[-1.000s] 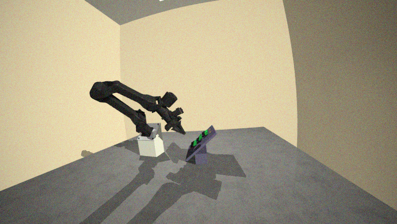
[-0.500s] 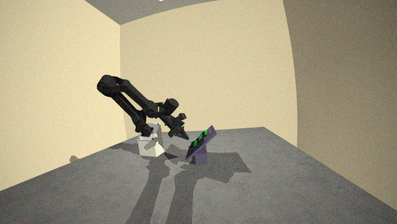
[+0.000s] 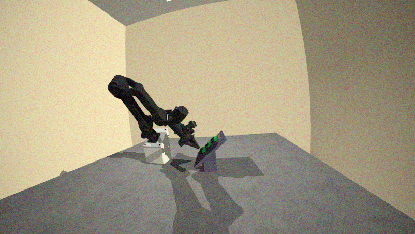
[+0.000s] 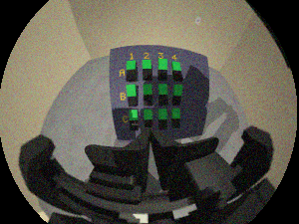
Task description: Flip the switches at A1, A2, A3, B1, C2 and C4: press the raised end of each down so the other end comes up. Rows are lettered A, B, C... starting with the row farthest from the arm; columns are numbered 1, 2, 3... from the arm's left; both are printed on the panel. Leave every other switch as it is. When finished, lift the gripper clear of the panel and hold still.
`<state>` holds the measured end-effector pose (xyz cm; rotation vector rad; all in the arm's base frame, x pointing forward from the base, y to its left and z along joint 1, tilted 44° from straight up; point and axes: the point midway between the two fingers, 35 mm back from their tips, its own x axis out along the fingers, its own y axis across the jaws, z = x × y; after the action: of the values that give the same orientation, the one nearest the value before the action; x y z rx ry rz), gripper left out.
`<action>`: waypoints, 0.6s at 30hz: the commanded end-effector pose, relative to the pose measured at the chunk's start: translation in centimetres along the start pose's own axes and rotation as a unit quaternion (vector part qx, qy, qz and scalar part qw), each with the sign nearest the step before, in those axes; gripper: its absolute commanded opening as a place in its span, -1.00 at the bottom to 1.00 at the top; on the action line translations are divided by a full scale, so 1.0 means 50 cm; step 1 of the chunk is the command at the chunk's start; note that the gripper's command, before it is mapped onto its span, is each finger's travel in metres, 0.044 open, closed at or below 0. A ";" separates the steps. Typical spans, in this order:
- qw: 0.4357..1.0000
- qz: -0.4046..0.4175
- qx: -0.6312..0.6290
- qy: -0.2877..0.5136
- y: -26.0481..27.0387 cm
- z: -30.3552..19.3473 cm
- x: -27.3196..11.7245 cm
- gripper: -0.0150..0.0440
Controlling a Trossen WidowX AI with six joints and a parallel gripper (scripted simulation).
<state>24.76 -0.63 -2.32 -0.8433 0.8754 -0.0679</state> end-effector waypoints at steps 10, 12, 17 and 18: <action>1.000 0.001 -0.003 -0.001 0.001 -0.001 0.019 -0.49; 1.000 0.001 -0.003 -0.001 0.001 -0.001 0.019 -0.49; 1.000 0.001 -0.003 -0.001 0.001 -0.001 0.019 -0.49; 1.000 0.001 -0.003 -0.001 0.001 -0.001 0.019 -0.49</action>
<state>25.13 -1.06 -3.03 -0.8453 0.8811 -0.0672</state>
